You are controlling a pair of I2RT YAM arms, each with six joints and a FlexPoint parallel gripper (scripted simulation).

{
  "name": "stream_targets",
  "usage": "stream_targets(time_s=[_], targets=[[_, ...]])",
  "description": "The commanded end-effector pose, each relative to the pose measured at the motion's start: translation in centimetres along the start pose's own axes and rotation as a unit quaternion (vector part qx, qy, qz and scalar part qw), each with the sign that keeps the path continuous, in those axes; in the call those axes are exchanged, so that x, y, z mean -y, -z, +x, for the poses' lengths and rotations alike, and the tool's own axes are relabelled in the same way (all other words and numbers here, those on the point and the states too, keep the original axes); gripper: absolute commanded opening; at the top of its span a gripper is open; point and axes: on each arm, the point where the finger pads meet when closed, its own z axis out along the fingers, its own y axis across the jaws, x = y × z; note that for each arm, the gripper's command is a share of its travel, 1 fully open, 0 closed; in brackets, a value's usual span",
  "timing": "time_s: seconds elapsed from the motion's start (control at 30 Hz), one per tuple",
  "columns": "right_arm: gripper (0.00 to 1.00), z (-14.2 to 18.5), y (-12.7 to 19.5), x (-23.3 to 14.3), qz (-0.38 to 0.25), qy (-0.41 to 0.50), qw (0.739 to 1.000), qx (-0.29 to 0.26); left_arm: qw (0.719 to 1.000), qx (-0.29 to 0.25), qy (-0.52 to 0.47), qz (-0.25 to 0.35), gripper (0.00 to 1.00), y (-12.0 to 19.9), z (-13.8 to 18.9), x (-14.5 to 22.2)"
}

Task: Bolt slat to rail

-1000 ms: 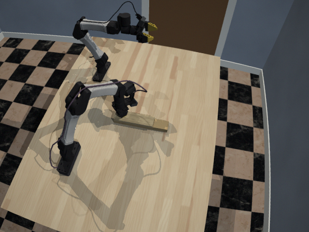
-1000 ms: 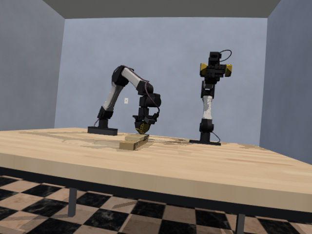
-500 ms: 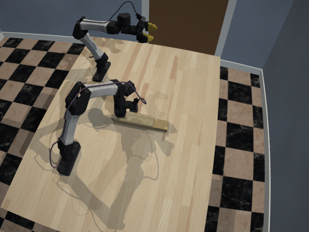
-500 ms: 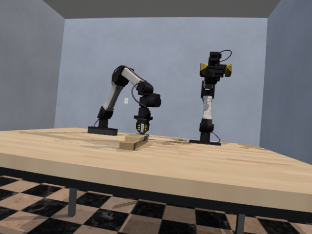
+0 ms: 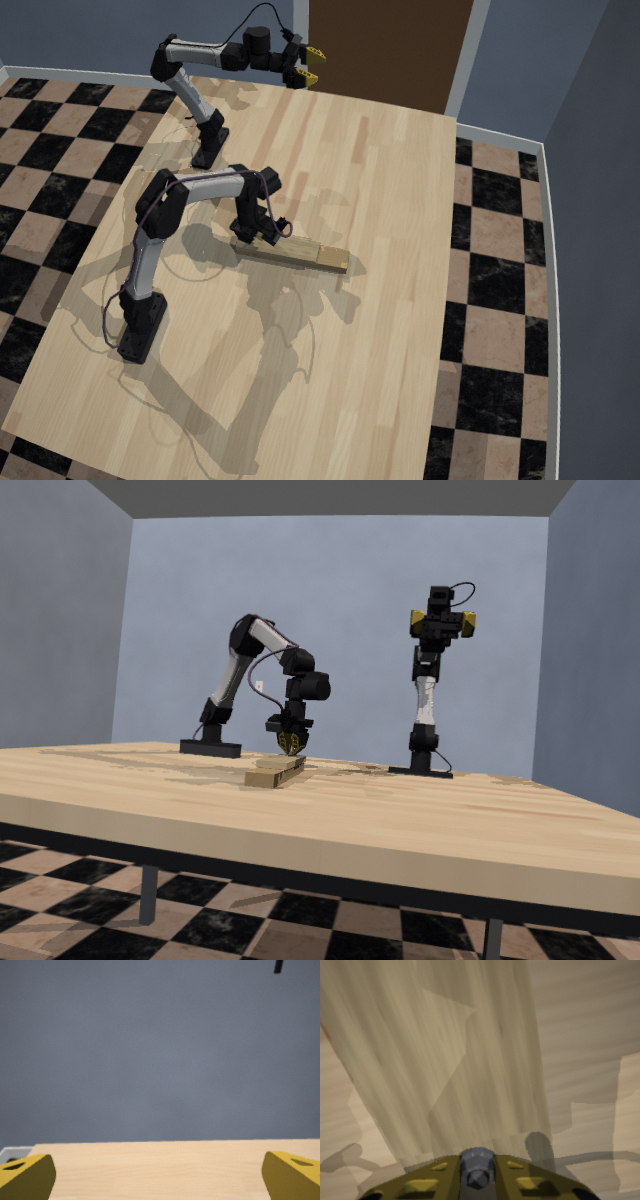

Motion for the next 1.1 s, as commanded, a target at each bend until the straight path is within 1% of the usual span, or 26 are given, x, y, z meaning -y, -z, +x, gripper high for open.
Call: stream_targets(time_s=[0.0,0.2,0.27,0.43,0.5,1.07], targets=[[0.14,-0.04,-0.16,-0.31,0.006,-0.110,0.994,-0.005,1.000,0.010,-0.001,0.001,1.00,0.19,-0.75,0.07],[0.14,-0.03,-0.16,-0.31,0.008,-0.228,0.974,-0.004,1.000,0.010,-0.001,0.001,1.00,0.19,-0.75,0.07],[0.14,-0.03,-0.16,-0.31,0.008,-0.228,0.974,-0.004,1.000,0.010,-0.001,0.001,1.00,0.19,-0.75,0.07],[0.14,-0.04,-0.17,-0.31,0.009,-0.323,0.946,-0.004,1.000,0.010,-0.001,0.001,1.00,0.19,-0.75,0.07],[0.14,-0.04,-0.17,-0.31,0.009,-0.348,0.937,-0.003,1.000,0.010,-0.001,0.001,1.00,0.19,-0.75,0.07],[0.14,-0.04,-0.17,-0.31,0.009,-0.351,0.936,-0.003,1.000,0.010,-0.001,0.001,1.00,0.19,-0.75,0.07]])
